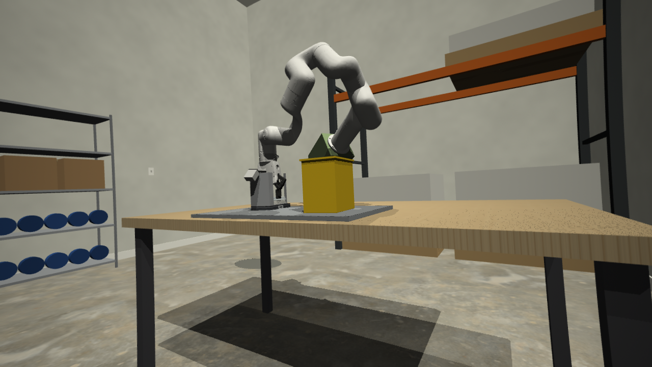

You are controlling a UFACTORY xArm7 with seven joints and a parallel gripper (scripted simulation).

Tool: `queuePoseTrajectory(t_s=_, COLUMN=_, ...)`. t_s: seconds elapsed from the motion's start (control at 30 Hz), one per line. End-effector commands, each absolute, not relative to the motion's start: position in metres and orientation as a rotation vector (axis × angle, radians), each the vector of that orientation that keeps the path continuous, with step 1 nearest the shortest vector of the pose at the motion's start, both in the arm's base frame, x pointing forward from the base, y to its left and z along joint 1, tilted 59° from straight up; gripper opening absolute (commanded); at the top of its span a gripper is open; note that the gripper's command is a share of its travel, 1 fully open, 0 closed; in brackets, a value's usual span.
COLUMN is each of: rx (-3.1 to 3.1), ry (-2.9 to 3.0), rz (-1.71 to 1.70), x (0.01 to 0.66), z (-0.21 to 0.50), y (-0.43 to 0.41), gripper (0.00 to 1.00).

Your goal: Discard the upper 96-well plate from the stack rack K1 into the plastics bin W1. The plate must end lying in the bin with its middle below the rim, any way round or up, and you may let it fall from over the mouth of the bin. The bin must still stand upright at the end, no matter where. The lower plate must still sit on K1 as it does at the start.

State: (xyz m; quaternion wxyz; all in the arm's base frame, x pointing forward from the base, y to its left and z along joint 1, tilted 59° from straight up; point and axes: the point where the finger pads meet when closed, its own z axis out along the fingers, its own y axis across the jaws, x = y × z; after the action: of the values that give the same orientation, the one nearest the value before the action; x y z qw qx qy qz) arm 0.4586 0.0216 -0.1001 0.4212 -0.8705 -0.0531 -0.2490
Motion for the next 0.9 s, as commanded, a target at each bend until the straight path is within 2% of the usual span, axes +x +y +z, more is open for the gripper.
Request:
queuePoseTrajectory(t_s=0.0, rx=-2.184, ry=-0.13, rz=-0.626, x=0.458, z=-0.099, y=0.017, gripper=0.0)
queuePoseTrajectory(t_s=0.87, rx=-2.184, ry=-0.13, rz=-0.626, x=0.452, z=-0.091, y=0.006, gripper=0.0)
